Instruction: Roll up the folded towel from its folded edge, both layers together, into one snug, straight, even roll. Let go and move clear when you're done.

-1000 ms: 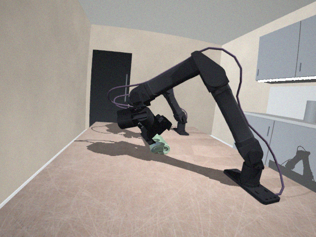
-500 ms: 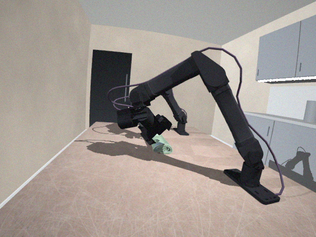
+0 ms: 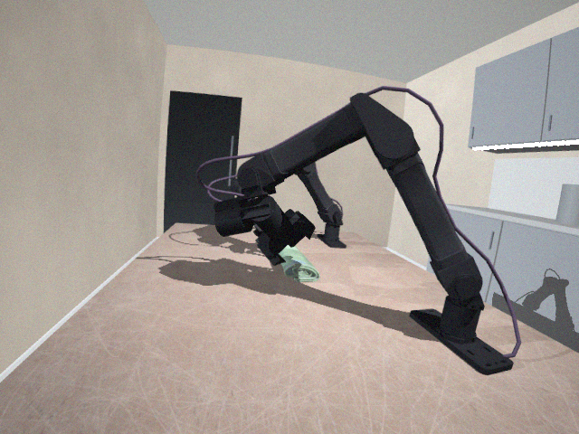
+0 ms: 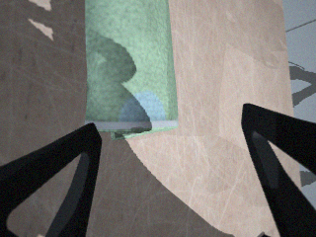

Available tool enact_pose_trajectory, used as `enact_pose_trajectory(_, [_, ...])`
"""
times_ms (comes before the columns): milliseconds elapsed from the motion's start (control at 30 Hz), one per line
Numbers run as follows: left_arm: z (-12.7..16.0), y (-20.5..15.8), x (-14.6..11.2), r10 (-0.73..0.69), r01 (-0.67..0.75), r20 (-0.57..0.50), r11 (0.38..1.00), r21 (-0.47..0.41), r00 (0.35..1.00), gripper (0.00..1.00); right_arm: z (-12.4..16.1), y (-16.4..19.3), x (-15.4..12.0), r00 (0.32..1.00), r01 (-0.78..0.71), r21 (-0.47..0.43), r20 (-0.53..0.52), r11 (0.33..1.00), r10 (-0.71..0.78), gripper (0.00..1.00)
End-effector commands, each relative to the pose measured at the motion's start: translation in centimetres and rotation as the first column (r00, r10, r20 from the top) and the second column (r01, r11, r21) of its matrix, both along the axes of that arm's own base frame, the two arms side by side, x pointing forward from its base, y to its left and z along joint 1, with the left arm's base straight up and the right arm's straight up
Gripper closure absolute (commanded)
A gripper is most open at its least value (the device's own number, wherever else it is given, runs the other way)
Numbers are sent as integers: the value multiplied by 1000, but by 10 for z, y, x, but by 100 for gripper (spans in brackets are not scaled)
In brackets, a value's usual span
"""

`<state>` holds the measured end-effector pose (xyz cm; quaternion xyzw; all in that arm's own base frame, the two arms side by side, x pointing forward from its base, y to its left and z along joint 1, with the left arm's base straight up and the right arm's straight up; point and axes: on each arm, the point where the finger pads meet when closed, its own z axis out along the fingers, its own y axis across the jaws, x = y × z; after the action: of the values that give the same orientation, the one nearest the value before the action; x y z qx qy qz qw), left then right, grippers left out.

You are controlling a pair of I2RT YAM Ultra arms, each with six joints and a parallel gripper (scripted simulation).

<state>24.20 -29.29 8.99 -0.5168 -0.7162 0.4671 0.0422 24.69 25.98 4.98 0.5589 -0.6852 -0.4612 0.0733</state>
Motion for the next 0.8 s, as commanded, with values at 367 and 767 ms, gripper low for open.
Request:
enact_pose_trajectory(367, [2, -4, 5, -5, 5, 9, 1000, -19, 1000, 15, 35, -25, 37, 1000, 6, 31, 7, 1000, -6, 15])
enact_pose_trajectory(767, [2, -4, 5, -5, 5, 9, 1000, -19, 1000, 15, 46, -33, 45, 998, 8, 37, 65, 999, -11, 24])
